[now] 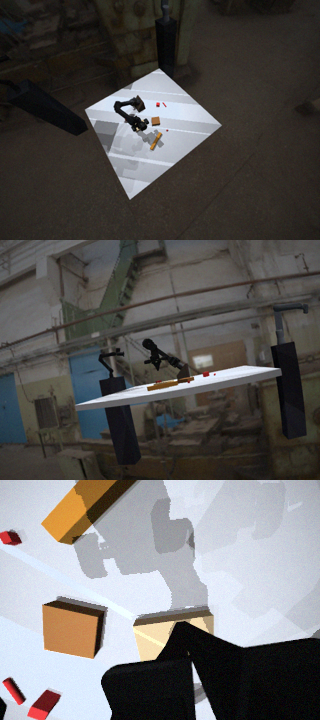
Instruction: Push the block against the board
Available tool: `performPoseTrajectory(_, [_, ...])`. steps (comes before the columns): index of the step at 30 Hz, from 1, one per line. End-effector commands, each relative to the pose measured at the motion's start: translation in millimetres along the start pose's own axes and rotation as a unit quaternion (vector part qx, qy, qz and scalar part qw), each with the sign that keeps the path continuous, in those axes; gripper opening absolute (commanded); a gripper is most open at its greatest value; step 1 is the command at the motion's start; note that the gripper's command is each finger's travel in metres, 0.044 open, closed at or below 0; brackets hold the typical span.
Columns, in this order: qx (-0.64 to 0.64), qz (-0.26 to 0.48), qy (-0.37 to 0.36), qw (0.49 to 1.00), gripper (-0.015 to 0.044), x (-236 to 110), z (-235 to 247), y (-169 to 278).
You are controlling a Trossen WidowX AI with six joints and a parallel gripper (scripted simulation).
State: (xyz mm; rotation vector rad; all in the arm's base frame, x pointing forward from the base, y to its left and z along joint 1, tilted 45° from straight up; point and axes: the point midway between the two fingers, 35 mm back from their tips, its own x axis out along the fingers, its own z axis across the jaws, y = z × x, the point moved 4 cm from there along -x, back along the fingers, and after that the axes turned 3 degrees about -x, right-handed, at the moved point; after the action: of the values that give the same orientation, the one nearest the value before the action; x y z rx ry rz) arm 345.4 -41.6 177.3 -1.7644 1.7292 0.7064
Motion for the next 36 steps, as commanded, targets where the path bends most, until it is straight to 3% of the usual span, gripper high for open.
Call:
performPoseTrajectory(1, [-0.003,0.000,0.000,1.000,0.0000,0.2,1.4,-0.4])
performPoseTrajectory(18, [-0.275,-0.006,-0.014,0.961,0.0000,25.0,141.2,-15.1])
performPoseTrajectory(36, [-0.545,-0.005,-0.006,0.838,0.0000,62.8,281.7,29.7])
